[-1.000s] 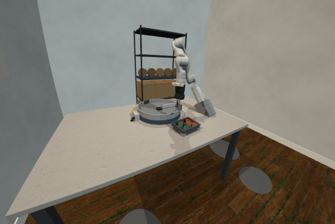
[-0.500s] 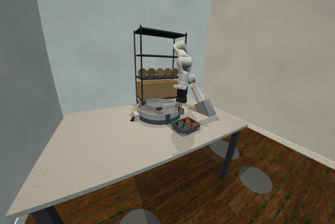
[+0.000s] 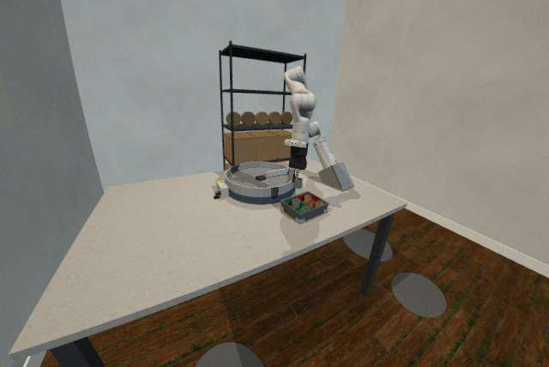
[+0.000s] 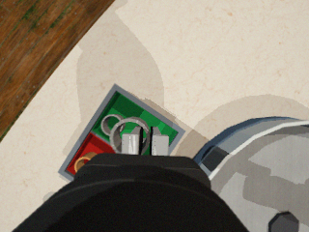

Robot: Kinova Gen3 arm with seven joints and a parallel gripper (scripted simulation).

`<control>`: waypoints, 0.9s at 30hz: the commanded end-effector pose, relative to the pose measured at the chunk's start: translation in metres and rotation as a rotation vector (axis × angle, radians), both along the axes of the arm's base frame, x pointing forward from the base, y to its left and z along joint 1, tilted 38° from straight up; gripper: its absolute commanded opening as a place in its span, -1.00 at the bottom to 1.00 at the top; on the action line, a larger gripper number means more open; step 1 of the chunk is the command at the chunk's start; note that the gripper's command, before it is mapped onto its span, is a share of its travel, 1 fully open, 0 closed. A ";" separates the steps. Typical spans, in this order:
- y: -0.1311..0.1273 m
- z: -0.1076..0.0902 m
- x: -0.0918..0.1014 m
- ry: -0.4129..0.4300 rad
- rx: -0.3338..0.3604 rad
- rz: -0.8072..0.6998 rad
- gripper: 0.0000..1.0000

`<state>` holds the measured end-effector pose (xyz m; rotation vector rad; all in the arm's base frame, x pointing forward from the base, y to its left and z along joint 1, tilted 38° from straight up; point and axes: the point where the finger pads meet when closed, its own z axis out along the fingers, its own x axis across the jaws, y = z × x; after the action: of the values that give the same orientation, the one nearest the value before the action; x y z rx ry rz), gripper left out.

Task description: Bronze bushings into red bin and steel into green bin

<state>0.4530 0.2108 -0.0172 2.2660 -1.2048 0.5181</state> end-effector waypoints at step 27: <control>0.001 -0.001 -0.003 0.012 -0.001 -0.001 -1.00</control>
<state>0.4529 0.2108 -0.0175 2.2657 -1.2048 0.5175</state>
